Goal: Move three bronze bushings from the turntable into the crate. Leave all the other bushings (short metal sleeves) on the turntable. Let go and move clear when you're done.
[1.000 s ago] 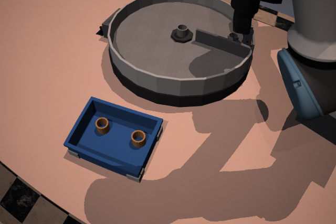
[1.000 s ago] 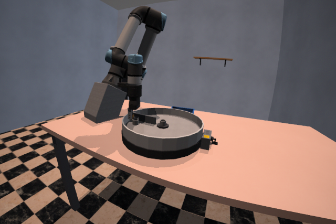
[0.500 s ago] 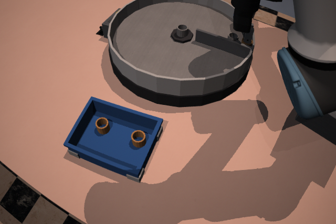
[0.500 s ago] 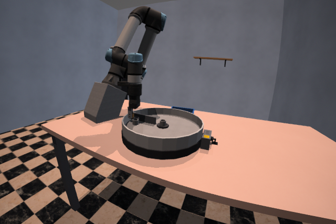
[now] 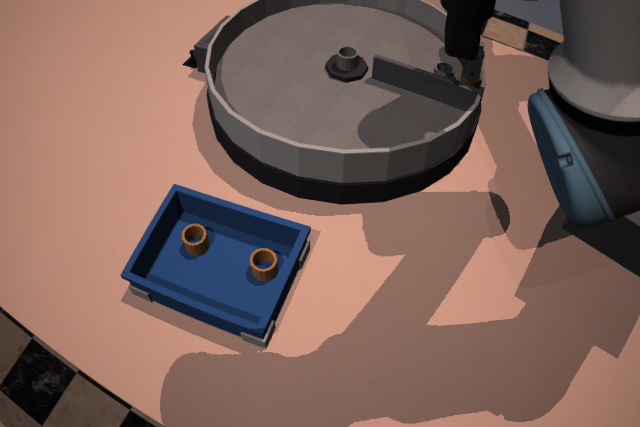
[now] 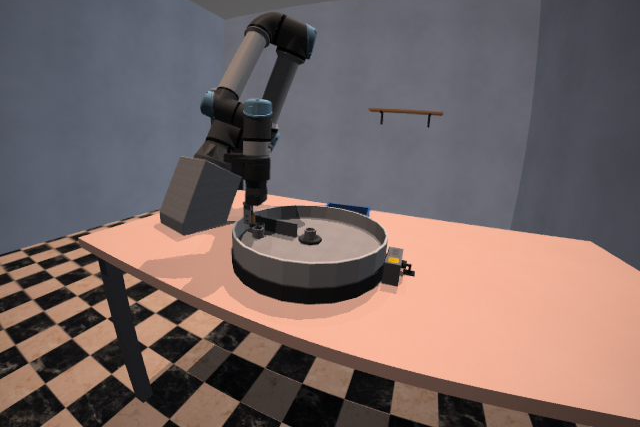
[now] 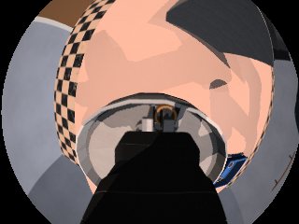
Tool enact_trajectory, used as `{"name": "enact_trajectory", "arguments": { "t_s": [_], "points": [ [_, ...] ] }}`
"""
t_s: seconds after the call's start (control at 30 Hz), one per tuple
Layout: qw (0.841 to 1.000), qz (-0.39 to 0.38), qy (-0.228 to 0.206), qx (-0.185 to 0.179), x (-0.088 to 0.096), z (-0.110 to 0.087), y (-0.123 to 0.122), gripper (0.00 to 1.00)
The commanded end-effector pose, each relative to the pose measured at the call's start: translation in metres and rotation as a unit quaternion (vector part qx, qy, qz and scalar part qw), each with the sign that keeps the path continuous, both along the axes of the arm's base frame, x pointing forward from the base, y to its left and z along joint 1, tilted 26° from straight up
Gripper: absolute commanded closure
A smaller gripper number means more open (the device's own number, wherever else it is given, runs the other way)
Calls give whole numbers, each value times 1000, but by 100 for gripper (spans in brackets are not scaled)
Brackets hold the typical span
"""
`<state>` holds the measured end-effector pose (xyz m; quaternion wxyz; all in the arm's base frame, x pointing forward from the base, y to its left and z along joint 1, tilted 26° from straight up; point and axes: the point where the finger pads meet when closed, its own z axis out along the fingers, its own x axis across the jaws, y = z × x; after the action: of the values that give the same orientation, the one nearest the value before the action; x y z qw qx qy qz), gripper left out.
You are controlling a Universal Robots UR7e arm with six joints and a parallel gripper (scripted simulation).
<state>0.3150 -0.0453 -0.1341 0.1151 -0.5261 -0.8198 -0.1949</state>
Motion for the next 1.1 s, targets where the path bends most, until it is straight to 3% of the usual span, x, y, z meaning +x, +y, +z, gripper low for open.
{"name": "enact_trajectory", "arguments": {
  "t_s": [0.0, 1.07],
  "points": [
    [1000, 0, 0, 0, 0, 4, -2, 100],
    [1000, 0, 0, 0, 0, 16, -8, 100]
  ]
}}
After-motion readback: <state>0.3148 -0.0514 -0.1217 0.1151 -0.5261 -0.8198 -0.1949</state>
